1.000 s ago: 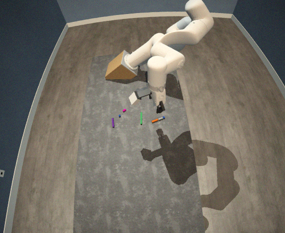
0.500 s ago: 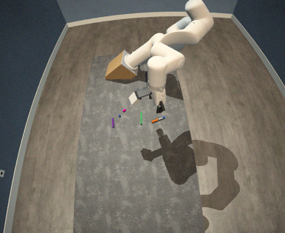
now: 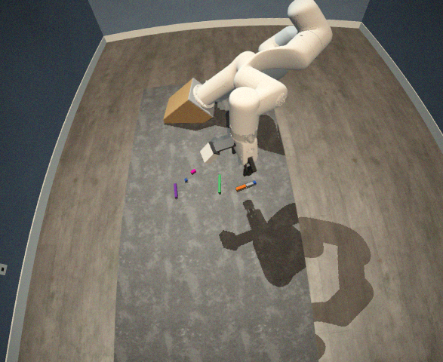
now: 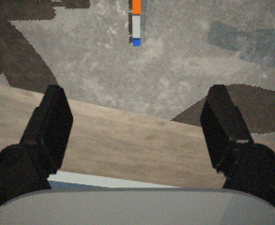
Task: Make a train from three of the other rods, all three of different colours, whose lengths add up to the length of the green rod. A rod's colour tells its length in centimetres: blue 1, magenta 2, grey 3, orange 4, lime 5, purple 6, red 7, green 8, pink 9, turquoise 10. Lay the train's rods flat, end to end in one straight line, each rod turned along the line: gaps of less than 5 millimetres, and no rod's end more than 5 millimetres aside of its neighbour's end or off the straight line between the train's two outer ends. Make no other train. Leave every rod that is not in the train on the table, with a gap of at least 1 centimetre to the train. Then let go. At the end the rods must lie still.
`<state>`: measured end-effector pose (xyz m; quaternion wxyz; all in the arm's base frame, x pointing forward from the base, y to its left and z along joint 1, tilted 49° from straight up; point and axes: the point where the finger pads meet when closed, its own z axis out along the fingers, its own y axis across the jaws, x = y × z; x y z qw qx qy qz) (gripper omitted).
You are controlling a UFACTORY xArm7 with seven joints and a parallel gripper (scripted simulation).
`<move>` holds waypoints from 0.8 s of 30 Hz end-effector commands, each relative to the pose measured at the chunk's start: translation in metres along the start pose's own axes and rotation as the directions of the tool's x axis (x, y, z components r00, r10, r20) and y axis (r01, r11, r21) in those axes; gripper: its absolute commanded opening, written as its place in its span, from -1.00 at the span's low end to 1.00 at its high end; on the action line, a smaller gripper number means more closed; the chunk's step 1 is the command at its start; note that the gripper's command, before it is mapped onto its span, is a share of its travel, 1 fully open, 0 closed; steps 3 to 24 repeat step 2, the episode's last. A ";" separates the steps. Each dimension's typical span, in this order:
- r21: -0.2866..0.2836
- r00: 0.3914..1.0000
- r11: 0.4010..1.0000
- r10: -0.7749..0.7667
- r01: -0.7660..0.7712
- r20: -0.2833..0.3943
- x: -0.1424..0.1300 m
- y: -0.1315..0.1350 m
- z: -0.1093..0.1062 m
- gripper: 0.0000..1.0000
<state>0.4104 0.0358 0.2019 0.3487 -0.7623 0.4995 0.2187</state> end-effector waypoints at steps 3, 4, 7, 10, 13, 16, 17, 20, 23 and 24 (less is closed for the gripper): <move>0.003 1.000 1.000 0.001 -0.001 -0.002 0.001 -0.001 -0.002 1.00; 0.003 1.000 1.000 0.001 -0.001 -0.002 0.001 -0.001 -0.002 1.00; 0.003 1.000 1.000 0.001 -0.001 -0.002 0.001 -0.001 -0.002 1.00; 0.003 1.000 1.000 0.001 -0.001 -0.002 0.001 -0.001 -0.002 1.00; 0.003 1.000 1.000 0.001 -0.001 -0.002 0.001 -0.001 -0.002 1.00; 0.003 1.000 1.000 0.001 -0.001 -0.002 0.001 -0.001 -0.002 1.00; 0.003 1.000 1.000 0.001 -0.001 -0.002 0.001 -0.001 -0.002 1.00; 0.003 1.000 1.000 0.001 -0.001 -0.002 0.001 -0.001 -0.002 1.00; 0.003 1.000 1.000 0.001 -0.001 -0.002 0.001 -0.001 -0.002 1.00; 0.003 1.000 1.000 0.001 -0.001 -0.002 0.001 -0.001 -0.002 1.00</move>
